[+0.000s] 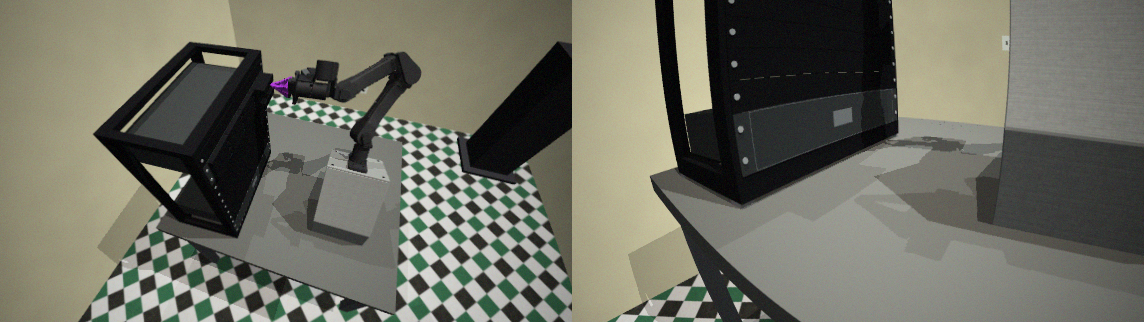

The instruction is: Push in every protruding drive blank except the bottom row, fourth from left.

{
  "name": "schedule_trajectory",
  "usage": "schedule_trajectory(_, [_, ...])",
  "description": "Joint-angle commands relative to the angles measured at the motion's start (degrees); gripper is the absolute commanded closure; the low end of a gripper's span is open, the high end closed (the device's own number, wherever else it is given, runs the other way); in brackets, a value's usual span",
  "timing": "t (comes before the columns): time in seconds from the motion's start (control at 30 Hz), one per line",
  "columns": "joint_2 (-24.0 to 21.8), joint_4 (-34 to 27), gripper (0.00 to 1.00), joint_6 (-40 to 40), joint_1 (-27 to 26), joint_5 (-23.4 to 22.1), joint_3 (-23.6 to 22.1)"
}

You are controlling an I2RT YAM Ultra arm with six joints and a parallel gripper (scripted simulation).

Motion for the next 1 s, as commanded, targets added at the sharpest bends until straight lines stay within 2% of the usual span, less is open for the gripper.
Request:
schedule_trajectory(0.0, [0.05, 0.06, 1.0, -0.64, 0.92, -0.23, 2.4])
schedule_trajectory(0.23, [3.22, 2.63, 1.0, -0.72, -1.21, -1.73, 3.08])
schedule_trajectory(0.97, [3.2, 2.64, 1.0, -0.7, -0.42, -1.77, 3.05])
